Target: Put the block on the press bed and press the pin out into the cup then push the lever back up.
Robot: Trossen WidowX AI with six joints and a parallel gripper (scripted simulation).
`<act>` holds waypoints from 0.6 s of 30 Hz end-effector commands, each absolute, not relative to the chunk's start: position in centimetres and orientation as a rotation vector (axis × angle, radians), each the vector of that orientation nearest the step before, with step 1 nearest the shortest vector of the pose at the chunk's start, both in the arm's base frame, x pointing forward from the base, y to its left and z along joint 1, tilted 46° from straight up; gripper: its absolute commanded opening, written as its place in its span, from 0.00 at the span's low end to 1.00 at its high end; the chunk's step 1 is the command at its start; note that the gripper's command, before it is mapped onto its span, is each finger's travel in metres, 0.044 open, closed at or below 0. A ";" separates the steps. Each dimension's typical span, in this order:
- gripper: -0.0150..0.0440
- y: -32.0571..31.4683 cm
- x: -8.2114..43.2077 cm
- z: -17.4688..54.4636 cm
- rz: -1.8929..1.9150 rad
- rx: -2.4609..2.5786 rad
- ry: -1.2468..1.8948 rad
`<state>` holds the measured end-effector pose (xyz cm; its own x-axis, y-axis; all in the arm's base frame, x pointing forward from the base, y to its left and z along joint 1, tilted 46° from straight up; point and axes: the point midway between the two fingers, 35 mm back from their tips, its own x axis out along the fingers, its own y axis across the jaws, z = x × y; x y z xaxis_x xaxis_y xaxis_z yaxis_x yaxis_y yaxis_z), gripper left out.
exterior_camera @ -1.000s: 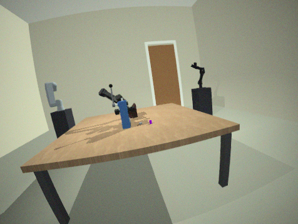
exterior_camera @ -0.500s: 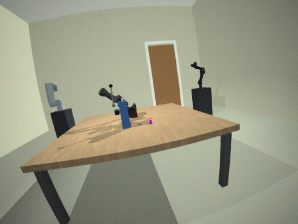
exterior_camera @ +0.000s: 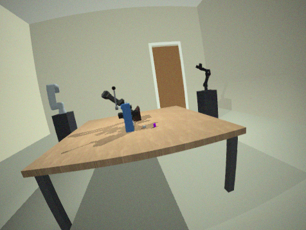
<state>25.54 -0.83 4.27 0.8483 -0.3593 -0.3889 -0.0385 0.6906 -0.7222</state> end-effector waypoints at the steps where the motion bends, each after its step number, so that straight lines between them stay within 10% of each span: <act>1: 0.75 -0.8 25.5 4.3 -0.185 -0.800 0.539; 18: 0.76 -0.7 28.8 4.5 -0.183 -0.781 0.510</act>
<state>27.24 -0.71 4.44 0.8574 -0.3481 -0.3792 -0.0325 0.6986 -0.7147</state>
